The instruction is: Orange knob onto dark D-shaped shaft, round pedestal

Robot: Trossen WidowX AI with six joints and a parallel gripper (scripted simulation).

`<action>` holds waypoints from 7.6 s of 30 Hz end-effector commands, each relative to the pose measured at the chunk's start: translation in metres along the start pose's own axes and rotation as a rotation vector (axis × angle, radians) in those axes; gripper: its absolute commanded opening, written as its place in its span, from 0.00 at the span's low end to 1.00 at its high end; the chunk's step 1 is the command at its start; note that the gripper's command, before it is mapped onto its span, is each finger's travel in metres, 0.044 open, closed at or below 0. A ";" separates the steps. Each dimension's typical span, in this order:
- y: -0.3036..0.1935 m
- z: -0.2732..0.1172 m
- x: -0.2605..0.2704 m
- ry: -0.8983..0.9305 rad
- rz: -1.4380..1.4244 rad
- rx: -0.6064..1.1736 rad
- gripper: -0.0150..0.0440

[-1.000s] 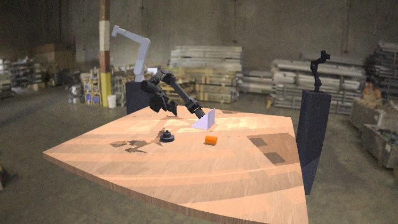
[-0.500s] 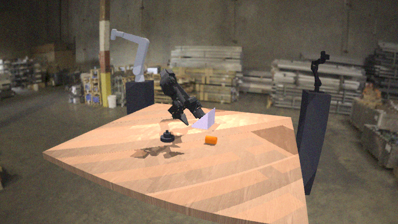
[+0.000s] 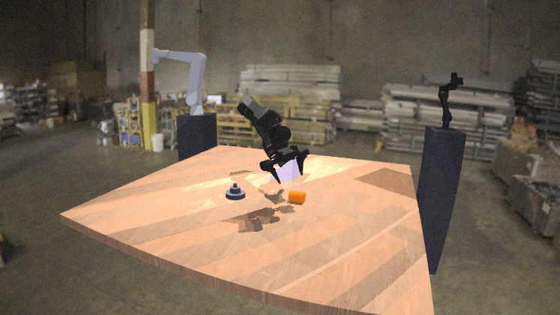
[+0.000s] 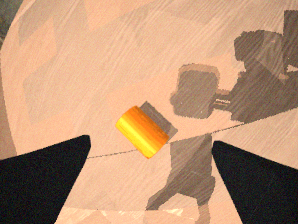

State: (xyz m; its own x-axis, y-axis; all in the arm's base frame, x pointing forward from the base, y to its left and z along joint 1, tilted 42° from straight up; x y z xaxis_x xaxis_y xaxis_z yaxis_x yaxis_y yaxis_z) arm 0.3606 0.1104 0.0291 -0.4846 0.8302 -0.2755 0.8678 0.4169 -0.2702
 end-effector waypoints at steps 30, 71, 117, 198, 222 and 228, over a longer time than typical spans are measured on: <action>0.002 0.063 0.056 -0.177 -0.906 0.282 1.00; -0.005 0.102 0.045 -0.178 -0.905 0.284 0.66; -0.034 0.077 0.008 0.026 -0.917 -0.146 0.56; -0.090 0.089 -0.063 0.373 -0.862 -0.876 0.69; -0.075 0.013 -0.041 0.374 -0.862 -0.878 1.00; -0.058 0.014 -0.022 0.361 -0.849 -0.506 1.00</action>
State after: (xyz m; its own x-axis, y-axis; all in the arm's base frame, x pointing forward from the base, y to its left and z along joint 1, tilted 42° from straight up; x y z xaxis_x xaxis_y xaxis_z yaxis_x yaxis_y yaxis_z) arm 0.3144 0.0444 0.0413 -0.9778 0.1953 0.0763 0.2096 0.9016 0.3785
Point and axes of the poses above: the point midway between the two fingers, 35 mm back from their tips, its own z axis out along the fingers, its own x axis across the jaws, y = z × x, the point moved 6 cm from there along -z, back along the fingers, and after that the axes turned 1 degree about -z, right-handed, at the moved point
